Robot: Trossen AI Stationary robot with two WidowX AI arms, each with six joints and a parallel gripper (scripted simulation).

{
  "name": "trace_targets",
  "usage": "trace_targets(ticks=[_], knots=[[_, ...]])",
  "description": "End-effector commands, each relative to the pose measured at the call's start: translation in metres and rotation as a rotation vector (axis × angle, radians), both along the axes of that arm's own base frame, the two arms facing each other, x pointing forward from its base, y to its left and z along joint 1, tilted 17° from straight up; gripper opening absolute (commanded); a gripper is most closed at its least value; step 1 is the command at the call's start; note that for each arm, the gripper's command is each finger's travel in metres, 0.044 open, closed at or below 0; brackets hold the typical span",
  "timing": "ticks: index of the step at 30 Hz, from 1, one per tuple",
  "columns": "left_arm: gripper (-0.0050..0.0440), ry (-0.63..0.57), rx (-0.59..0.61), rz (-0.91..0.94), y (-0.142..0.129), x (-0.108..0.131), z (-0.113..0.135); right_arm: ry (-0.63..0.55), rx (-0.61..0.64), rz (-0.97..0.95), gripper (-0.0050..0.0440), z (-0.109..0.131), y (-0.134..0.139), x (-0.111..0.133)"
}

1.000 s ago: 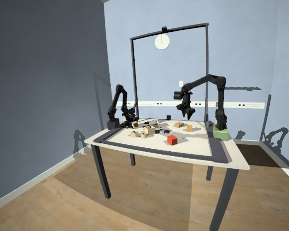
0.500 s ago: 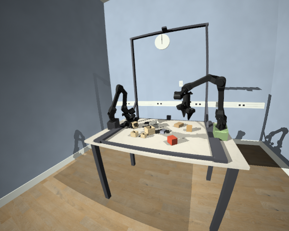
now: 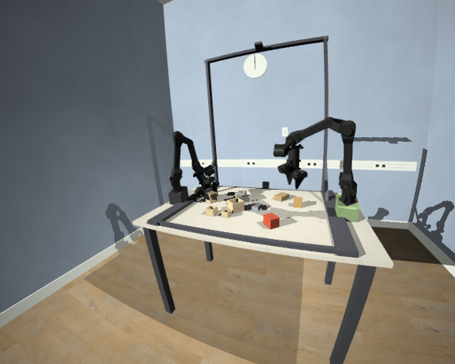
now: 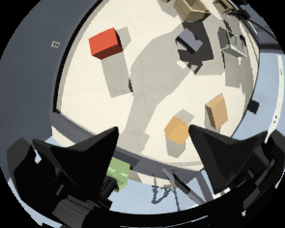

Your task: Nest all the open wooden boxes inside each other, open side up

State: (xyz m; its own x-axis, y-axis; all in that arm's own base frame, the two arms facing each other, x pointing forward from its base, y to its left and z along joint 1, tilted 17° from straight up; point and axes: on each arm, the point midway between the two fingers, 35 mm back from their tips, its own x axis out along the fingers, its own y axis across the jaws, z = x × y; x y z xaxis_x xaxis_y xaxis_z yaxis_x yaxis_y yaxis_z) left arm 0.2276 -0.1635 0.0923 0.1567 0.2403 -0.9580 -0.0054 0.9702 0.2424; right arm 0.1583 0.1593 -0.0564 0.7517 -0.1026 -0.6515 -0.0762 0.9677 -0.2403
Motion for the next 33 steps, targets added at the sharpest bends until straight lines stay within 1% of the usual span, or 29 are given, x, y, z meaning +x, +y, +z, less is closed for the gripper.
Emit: trace_targets(ticks=[1, 4, 7, 9, 10, 13, 15, 17, 19, 22, 24, 27, 31, 33], knots=[[0.04, -0.012, -0.009, -0.005, -0.002, 0.002, 0.004, 0.038, 0.01, -0.021, 0.04, 0.007, 0.006, 0.0], [0.04, -0.012, -0.009, -0.005, -0.002, 0.002, 0.004, 0.044, 0.008, -0.02, 0.04, 0.008, 0.006, 0.001], [0.04, -0.012, -0.009, -0.005, -0.002, 0.002, 0.004, 0.121, -0.003, -0.035, 0.04, 0.015, 0.01, 0.001], [0.04, -0.012, -0.009, -0.005, -0.002, 0.002, 0.004, 0.18, 0.023, -0.049, 0.04, 0.024, 0.017, 0.002], [0.04, -0.012, -0.009, -0.005, -0.002, 0.002, 0.004, 0.198, 0.017, -0.053, 0.04, 0.026, 0.017, 0.002], [0.04, -0.012, -0.009, -0.005, -0.002, 0.002, 0.004, 0.243, -0.009, -0.066, 0.04, 0.031, 0.012, 0.0], [0.04, -0.012, -0.009, -0.005, -0.002, 0.002, 0.004, 0.252, -0.008, -0.069, 0.04, 0.032, 0.013, 0.0], [0.04, -0.012, -0.009, -0.005, -0.002, 0.002, 0.004, 0.293, -0.014, -0.077, 0.04, 0.036, 0.015, 0.0], [0.04, -0.012, -0.009, -0.005, -0.002, 0.002, 0.004, 0.293, -0.014, -0.077, 0.04, 0.036, 0.015, 0.0], [0.04, -0.012, -0.009, -0.005, -0.002, 0.002, 0.004, 0.408, -0.022, -0.105, 0.04, 0.049, 0.018, -0.001], [0.04, -0.012, -0.009, -0.005, -0.002, 0.002, 0.004, 0.45, -0.023, -0.116, 0.04, 0.055, 0.018, -0.001], [0.04, -0.012, -0.009, -0.005, -0.002, 0.002, 0.004, 0.483, -0.043, -0.126, 0.04, 0.054, 0.017, -0.002], [0.04, -0.012, -0.009, -0.005, -0.002, 0.002, 0.004, 0.625, -0.054, -0.161, 0.04, 0.069, 0.022, -0.003], [0.04, -0.012, -0.009, -0.005, -0.002, 0.002, 0.004, 0.666, -0.055, -0.172, 0.04, 0.075, 0.023, -0.003]])
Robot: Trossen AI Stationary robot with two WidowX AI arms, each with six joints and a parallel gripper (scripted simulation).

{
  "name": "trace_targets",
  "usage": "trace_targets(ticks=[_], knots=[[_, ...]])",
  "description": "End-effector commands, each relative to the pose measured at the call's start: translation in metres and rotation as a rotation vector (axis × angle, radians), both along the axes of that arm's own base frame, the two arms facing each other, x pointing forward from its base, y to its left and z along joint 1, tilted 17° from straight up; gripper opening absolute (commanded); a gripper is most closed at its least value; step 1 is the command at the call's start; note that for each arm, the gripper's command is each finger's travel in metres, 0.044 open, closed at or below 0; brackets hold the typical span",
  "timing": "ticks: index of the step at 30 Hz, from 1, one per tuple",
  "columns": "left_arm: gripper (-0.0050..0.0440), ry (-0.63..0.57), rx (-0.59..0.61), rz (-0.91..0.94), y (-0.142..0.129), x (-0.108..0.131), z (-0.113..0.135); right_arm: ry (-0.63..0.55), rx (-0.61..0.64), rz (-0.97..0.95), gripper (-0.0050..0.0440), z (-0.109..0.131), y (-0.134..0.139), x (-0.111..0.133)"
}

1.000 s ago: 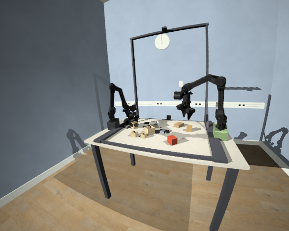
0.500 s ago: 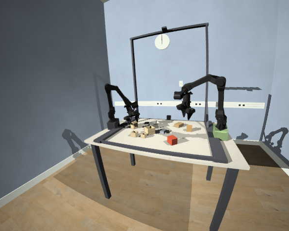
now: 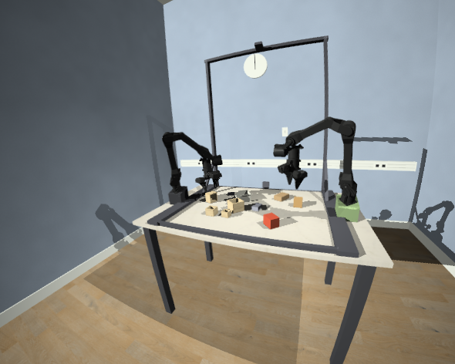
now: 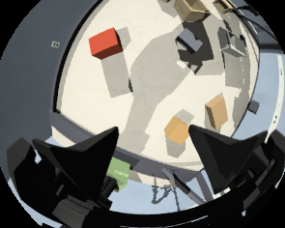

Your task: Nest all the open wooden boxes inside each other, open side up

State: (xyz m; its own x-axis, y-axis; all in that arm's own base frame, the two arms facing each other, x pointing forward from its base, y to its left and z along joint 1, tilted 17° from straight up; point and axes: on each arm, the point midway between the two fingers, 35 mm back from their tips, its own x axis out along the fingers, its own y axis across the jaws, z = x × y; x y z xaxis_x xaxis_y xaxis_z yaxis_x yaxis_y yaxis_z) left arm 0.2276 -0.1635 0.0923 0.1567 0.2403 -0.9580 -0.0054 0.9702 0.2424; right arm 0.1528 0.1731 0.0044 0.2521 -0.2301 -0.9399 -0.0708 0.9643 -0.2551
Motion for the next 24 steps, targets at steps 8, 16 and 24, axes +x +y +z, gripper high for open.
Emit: trace_targets(ticks=[8, 16, 24], knots=[[0.04, -0.012, -0.009, -0.005, -0.0022, 0.0022, 0.0045, 0.088, 0.004, -0.024, 0.04, 0.0148, 0.007, 0.001], [0.04, -0.012, -0.009, -0.005, -0.0022, 0.0022, 0.0045, 0.088, 0.004, -0.024, 0.04, 0.0148, 0.007, 0.001], [0.04, -0.012, -0.009, -0.005, -0.0022, 0.0022, 0.0045, 0.088, 0.004, -0.024, 0.04, 0.0148, 0.007, 0.001]])
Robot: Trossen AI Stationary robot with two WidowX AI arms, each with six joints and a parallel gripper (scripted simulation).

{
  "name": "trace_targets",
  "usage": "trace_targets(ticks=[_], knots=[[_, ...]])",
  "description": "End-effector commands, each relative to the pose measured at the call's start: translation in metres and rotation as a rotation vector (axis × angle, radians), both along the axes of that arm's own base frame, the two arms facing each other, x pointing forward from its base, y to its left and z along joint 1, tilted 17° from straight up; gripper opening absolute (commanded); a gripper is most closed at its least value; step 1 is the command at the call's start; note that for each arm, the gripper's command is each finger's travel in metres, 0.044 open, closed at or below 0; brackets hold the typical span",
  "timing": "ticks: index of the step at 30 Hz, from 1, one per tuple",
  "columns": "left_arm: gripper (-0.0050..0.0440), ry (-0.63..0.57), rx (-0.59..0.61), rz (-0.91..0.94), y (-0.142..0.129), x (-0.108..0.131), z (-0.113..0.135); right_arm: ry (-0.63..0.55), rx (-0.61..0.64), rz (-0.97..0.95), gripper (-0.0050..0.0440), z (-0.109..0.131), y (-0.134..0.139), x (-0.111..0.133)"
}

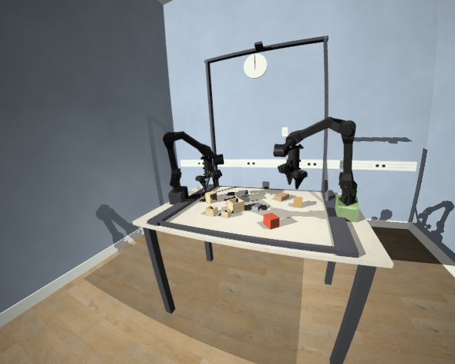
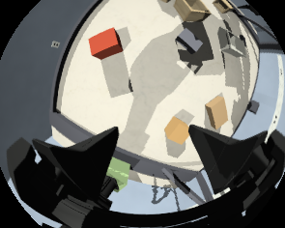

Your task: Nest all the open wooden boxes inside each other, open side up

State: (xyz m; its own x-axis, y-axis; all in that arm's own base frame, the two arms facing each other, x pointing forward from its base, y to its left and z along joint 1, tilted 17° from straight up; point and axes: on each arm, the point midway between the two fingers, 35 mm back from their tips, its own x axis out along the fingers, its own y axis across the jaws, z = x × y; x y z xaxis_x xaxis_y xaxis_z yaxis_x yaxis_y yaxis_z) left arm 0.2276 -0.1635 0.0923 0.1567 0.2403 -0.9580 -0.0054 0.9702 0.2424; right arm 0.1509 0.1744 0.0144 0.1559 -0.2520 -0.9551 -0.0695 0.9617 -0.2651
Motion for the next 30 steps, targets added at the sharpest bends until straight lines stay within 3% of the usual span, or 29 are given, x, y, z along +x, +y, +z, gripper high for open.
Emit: trace_targets(ticks=[1, 8, 11, 13, 18, 23, 30], knots=[[0.04, -0.012, -0.009, -0.005, -0.002, 0.002, 0.004, -0.007, 0.022, 0.001, 0.04, 0.005, 0.006, 0.003], [0.04, -0.012, -0.009, -0.005, -0.002, 0.002, 0.004, 0.01, 0.015, 0.0, 0.04, 0.003, 0.007, 0.004], [0.04, -0.012, -0.009, -0.005, -0.002, 0.002, 0.004, 0.103, -0.01, -0.019, 0.04, 0.002, 0.006, 0.005], [0.04, -0.012, -0.009, -0.005, -0.002, 0.002, 0.004, 0.103, -0.01, -0.019, 0.04, 0.002, 0.006, 0.005], [0.04, -0.012, -0.009, -0.005, -0.002, 0.002, 0.004, 0.435, -0.033, -0.113, 0.04, 0.0, 0.007, 0.014], [0.04, -0.012, -0.009, -0.005, -0.002, 0.002, 0.004, 0.627, -0.02, -0.185, 0.04, 0.003, 0.006, 0.019], [0.04, -0.012, -0.009, -0.005, -0.002, 0.002, 0.004, 0.665, -0.012, -0.201, 0.04, 0.004, 0.006, 0.021]])
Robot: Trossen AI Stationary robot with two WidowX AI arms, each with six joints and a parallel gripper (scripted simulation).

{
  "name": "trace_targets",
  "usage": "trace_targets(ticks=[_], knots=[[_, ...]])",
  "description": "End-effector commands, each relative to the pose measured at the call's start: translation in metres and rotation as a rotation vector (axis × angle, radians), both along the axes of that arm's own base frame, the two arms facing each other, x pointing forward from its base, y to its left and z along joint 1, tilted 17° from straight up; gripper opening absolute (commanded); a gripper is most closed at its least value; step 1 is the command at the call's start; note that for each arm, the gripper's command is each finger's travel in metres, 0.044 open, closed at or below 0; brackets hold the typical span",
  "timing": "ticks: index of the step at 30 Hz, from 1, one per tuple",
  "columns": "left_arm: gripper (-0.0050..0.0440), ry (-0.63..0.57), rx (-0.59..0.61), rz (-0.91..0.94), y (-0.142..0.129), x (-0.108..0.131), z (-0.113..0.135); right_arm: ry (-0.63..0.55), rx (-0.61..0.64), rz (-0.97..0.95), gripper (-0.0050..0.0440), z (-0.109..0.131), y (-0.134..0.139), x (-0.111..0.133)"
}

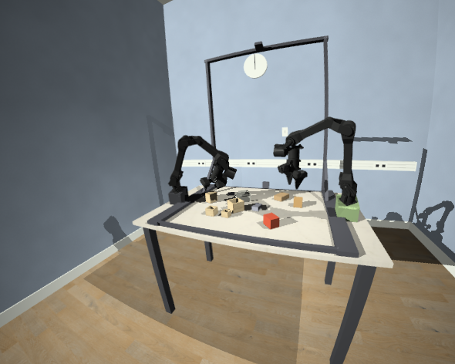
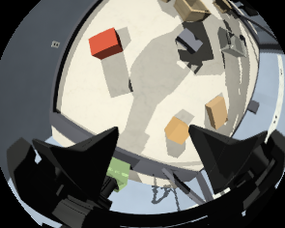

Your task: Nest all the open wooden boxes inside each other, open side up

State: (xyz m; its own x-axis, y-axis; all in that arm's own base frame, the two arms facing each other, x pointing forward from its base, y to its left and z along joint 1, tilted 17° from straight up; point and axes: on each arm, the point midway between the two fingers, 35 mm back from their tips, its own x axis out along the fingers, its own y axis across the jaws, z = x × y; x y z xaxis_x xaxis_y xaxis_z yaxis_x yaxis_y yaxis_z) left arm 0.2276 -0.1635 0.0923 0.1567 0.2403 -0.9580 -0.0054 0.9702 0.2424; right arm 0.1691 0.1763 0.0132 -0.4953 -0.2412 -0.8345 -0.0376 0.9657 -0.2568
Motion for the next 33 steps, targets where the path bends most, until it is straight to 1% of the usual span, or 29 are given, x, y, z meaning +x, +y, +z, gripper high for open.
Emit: trace_targets(ticks=[1, 4, 8, 11, 18, 26, 28, 29, 32, 33], knots=[[0.04, -0.012, -0.009, -0.005, -0.002, 0.002, 0.004, 0.02, 0.018, -0.001, 0.04, 0.005, 0.005, 0.003], [0.04, -0.012, -0.009, -0.005, -0.002, 0.002, 0.004, 0.021, 0.012, 0.002, 0.04, -0.006, 0.001, 0.004], [0.04, -0.012, -0.009, -0.005, -0.002, 0.002, 0.004, 0.025, 0.001, 0.007, 0.04, -0.042, -0.01, 0.008], [0.04, -0.012, -0.009, -0.005, -0.002, 0.002, 0.004, 0.025, 0.0, 0.008, 0.04, -0.057, -0.015, 0.009], [0.04, -0.012, -0.009, -0.005, -0.002, 0.002, 0.004, 0.011, 0.011, 0.011, 0.04, -0.056, -0.012, 0.012], [0.04, -0.012, -0.009, -0.005, -0.002, 0.002, 0.004, 0.021, 0.003, 0.009, 0.04, -0.067, -0.017, 0.012], [0.04, -0.012, -0.009, -0.005, -0.002, 0.002, 0.004, 0.023, 0.002, 0.008, 0.0352, -0.067, -0.017, 0.011], [0.04, -0.012, -0.009, -0.005, -0.002, 0.002, 0.004, 0.011, 0.012, 0.005, 0.0345, -0.064, -0.014, 0.014], [0.04, -0.012, -0.009, -0.005, -0.002, 0.002, 0.004, 0.011, 0.012, 0.005, 0.0325, -0.064, -0.014, 0.014], [0.04, -0.012, -0.009, -0.005, -0.002, 0.002, 0.004, 0.011, 0.012, 0.005, 0.0325, -0.064, -0.014, 0.014]])
